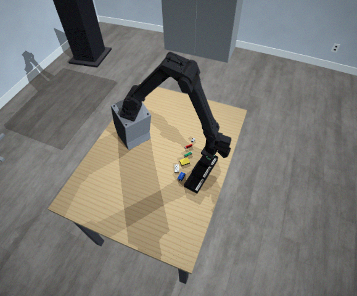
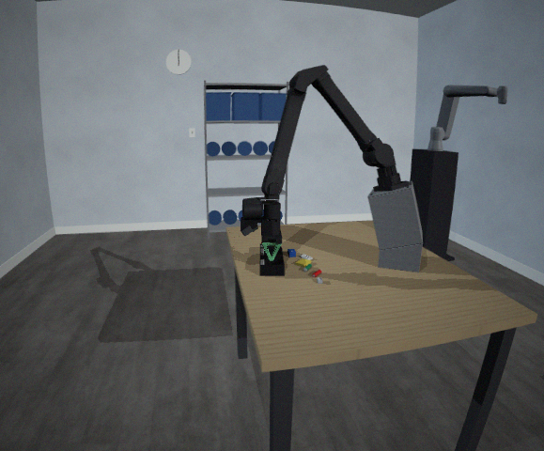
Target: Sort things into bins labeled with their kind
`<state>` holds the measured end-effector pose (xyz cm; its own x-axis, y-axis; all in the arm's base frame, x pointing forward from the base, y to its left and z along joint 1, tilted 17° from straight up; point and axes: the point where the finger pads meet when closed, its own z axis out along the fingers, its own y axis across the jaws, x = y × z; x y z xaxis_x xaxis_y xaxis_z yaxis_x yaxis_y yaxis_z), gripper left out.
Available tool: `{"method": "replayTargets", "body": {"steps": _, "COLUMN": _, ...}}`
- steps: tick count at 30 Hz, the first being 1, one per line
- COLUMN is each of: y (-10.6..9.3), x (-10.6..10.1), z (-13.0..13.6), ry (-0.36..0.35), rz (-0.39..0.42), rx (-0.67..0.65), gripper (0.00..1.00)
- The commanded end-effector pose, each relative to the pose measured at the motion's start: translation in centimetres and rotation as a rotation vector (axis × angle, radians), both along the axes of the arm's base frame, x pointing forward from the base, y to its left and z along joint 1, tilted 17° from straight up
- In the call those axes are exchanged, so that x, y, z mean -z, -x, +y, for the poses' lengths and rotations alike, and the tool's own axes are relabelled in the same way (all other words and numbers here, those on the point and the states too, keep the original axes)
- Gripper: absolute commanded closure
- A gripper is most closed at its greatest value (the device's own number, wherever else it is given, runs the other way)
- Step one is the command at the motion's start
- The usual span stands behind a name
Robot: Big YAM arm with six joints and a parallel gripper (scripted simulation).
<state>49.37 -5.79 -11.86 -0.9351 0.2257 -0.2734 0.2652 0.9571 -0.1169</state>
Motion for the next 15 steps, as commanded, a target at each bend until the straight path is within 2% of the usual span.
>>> {"method": "replayTargets", "body": {"steps": 1, "y": -1.5, "x": 0.7, "z": -0.6, "ry": 0.002, "rz": -0.021, "rx": -0.004, "gripper": 0.92}}
{"method": "replayTargets", "body": {"steps": 11, "y": -1.8, "x": 2.4, "z": -0.8, "ry": 0.002, "rz": -0.019, "rx": -0.006, "gripper": 0.92}}
{"method": "replayTargets", "body": {"steps": 13, "y": -0.5, "x": 3.0, "z": -0.4, "ry": -0.001, "rz": 0.011, "rx": -0.009, "gripper": 0.92}}
{"method": "replayTargets", "body": {"steps": 15, "y": -0.6, "x": 2.9, "z": -0.5, "ry": 0.0, "rz": 0.009, "rx": -0.009, "gripper": 0.92}}
